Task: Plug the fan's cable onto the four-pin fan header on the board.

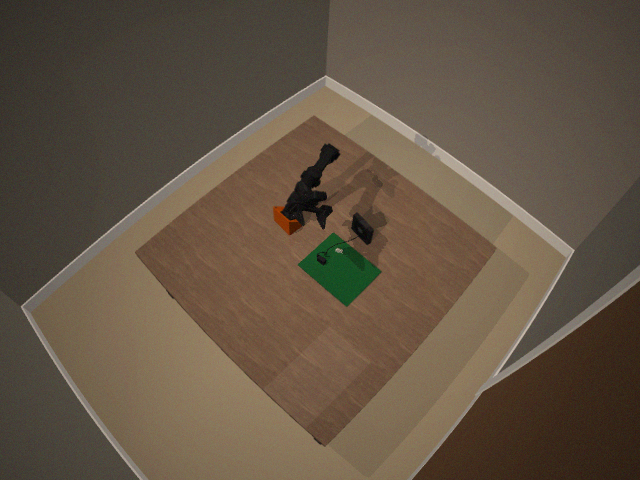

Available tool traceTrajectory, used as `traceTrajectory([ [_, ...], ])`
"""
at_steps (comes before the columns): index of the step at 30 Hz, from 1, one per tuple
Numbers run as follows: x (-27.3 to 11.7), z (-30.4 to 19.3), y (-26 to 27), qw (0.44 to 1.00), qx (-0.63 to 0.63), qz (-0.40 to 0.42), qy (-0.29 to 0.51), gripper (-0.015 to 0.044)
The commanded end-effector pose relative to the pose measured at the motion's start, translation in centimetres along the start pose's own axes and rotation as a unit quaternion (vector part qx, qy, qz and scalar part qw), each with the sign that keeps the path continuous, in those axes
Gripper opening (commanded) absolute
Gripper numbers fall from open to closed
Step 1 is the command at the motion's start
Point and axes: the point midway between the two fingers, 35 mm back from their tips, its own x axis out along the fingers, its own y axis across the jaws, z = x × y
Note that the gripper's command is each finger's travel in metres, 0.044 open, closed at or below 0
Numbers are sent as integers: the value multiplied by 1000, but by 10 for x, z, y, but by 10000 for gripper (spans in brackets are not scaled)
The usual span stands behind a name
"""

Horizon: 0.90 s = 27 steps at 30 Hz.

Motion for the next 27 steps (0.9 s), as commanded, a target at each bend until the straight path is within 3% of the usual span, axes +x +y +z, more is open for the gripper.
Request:
traceTrajectory([
  [1, 21, -64, 42, 933, 327, 38, 143, 440],
  [6, 23, -98, 70, 836, 498, 16, 232, 440],
  [12, 15, -137, 104, 669, 664, -51, 330, 440],
  [20, -9, -180, 149, 390, 795, -203, 419, 440],
  [27, -41, -207, 186, 122, 809, -381, 430, 440],
])
